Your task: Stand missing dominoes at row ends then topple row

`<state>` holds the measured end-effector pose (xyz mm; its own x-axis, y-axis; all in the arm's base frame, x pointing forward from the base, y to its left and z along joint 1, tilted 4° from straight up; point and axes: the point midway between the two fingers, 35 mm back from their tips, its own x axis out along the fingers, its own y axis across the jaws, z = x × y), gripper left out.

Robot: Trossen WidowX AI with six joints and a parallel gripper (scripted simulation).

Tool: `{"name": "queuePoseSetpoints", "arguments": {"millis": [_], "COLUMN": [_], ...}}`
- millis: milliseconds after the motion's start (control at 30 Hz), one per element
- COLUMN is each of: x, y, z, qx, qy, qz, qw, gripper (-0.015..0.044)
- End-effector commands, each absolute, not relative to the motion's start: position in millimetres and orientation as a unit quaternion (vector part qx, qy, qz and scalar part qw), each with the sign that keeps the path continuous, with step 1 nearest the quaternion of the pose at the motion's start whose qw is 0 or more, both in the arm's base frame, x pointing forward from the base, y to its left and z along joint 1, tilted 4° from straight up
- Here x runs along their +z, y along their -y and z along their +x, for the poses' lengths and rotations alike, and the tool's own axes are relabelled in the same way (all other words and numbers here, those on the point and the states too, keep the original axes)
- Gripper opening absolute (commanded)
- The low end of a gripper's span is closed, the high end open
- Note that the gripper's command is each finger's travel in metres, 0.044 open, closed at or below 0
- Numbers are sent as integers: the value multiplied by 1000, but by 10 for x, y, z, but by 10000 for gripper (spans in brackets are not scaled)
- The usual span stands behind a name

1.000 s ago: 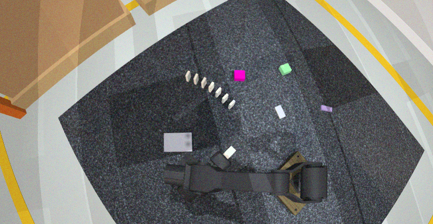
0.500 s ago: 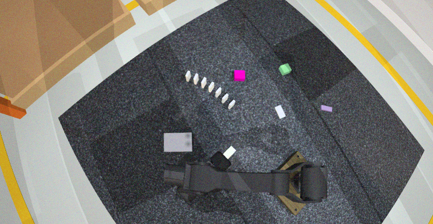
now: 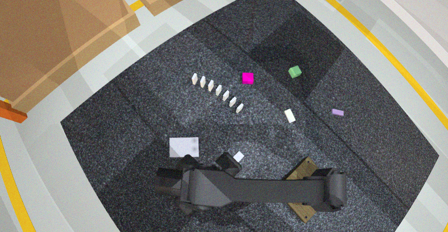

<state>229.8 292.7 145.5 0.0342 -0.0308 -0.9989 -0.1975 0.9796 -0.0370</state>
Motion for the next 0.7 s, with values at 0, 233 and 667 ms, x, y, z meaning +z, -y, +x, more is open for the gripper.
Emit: {"name": "queuePoseSetpoints", "arguments": {"millis": [0,233,667], "x": [1631,1676,1792], "y": [-2893,-2355,-551], "z": [2257,2816,3632], "qx": [55,57,58], "qy": [-695,-693,-690], "qz": [-84,-87,-103], "qw": [712,713,714], "gripper": [107,107,107]}}
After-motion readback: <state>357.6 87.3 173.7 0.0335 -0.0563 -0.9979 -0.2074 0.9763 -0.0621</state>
